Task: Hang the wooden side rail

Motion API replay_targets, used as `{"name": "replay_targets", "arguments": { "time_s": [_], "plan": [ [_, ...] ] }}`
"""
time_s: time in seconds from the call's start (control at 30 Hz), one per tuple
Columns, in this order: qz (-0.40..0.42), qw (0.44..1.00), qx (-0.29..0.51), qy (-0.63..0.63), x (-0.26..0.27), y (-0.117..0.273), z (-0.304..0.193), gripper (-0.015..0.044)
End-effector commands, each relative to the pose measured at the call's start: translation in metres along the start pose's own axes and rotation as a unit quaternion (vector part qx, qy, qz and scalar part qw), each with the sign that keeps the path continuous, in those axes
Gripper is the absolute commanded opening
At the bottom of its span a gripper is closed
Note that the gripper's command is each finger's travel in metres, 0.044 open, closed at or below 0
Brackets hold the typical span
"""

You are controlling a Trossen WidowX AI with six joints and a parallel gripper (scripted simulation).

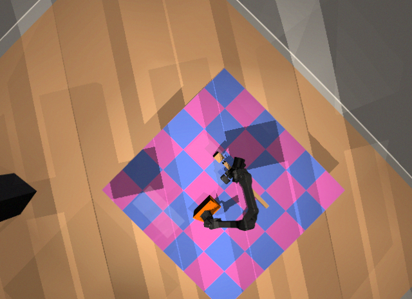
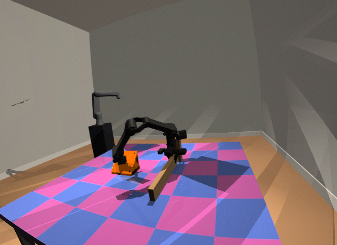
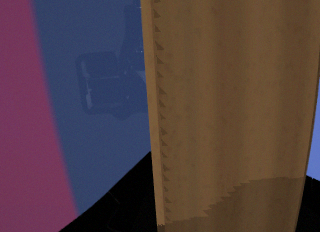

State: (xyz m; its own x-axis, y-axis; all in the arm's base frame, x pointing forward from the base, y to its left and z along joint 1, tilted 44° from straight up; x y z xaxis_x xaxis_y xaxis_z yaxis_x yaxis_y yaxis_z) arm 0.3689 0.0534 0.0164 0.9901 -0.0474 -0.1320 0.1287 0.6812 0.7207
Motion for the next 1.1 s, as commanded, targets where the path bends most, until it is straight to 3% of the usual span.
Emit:
{"name": "replay_targets", "arguments": {
  "time_s": [0.0,1.07],
  "plan": [
    [0.003,1.000,0.001,0.001,0.0001,0.0032,-0.0022,0.0000],
    [0.003,1.000,0.001,0.001,0.0002,0.0034,-0.0053,0.0000]
  ]
}}
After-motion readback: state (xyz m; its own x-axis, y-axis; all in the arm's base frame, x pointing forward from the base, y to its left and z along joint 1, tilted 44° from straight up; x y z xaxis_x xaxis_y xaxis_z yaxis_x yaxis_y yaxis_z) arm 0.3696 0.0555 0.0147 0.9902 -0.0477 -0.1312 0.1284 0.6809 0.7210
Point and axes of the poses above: the point midway between the two fingers, 35 mm back from their tips, its own y axis back along the fingers, its own x axis across the jaws, z = x × y, the point moved 10 cm from there along y, back along the fingers, and after that the axes turned 13 degrees about y, right-handed, at the moved point
